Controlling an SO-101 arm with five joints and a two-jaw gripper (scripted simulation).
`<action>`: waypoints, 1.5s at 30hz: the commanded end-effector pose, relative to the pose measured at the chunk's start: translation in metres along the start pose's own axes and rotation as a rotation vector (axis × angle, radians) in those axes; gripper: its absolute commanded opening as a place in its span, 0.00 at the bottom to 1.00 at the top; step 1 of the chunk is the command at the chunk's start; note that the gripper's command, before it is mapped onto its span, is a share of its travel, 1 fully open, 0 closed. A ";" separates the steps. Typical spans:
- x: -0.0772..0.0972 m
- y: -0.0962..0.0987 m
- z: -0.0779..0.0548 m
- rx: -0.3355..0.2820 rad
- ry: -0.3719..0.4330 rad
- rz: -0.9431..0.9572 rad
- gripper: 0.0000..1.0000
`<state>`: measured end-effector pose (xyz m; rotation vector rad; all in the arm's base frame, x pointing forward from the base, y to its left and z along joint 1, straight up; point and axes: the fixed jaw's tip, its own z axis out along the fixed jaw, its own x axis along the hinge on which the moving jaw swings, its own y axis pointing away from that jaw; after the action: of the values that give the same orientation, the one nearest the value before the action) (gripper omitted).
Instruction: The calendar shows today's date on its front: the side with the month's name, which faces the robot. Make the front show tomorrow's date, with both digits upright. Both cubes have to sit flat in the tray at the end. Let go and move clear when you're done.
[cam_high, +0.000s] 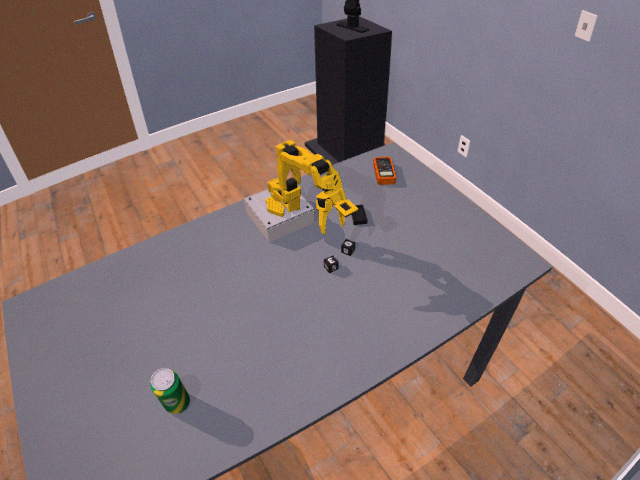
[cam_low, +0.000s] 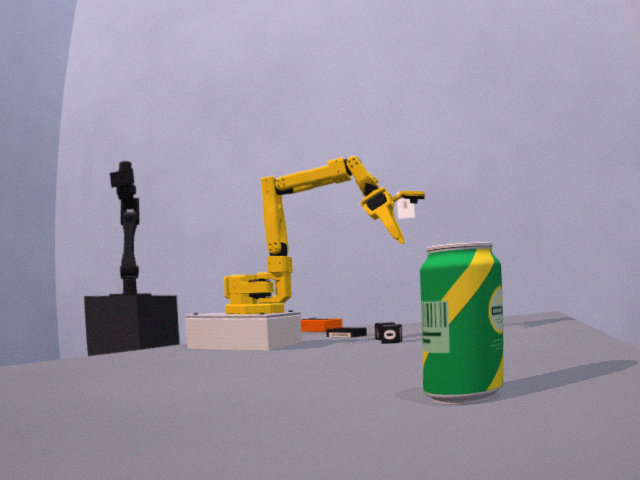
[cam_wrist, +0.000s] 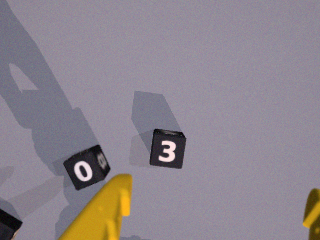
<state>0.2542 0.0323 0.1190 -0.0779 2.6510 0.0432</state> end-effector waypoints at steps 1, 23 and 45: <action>-0.002 0.002 -0.004 -0.005 -0.024 -0.070 0.35; 0.008 -0.004 0.005 0.009 -0.022 -0.728 0.35; 0.017 -0.011 0.014 0.022 -0.015 -1.368 0.35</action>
<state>0.2469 0.0243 0.0978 -1.7088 2.1021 -0.3807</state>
